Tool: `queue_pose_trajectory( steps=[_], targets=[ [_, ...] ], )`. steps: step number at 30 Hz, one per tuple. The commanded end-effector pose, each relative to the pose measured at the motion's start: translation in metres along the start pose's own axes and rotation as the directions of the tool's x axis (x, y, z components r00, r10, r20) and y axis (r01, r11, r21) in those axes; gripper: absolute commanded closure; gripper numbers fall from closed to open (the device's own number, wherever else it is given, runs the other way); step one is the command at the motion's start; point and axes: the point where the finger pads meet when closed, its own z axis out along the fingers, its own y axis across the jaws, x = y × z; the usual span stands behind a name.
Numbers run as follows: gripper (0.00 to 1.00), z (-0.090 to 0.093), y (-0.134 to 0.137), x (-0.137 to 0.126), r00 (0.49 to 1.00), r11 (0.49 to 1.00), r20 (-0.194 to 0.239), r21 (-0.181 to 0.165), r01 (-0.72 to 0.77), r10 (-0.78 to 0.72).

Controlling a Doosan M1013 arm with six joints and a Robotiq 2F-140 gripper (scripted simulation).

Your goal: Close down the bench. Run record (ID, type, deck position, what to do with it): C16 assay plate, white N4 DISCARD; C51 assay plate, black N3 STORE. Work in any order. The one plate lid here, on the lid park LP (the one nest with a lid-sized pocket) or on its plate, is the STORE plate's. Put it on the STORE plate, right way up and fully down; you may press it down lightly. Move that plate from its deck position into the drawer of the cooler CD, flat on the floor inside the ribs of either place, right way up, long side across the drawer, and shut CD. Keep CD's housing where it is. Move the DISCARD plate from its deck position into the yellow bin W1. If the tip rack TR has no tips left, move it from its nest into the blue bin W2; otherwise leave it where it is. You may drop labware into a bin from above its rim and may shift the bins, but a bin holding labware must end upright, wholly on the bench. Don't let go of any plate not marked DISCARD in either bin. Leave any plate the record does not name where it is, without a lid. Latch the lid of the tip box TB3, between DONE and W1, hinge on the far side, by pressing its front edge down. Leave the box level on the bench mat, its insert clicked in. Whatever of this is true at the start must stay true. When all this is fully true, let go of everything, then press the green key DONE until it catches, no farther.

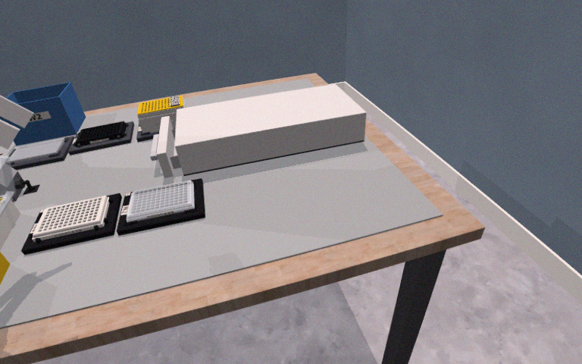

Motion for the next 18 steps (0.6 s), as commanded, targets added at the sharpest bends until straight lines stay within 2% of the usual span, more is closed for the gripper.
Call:
queue_pose_trajectory(
  steps=[1,17,18],
  targets=[
    [0.0,-0.0001,0.0,0.0001,1.0,1.0,0.0,0.0,0.0,0.0],
    [0.0,-0.0001,0.0,0.0001,1.0,1.0,0.0,0.0,0.0,0.0],
    [1.0,0.0008,-0.0045,0.0021,1.0,0.999,0.008,0.03,-0.013,0.013]
  ],
)
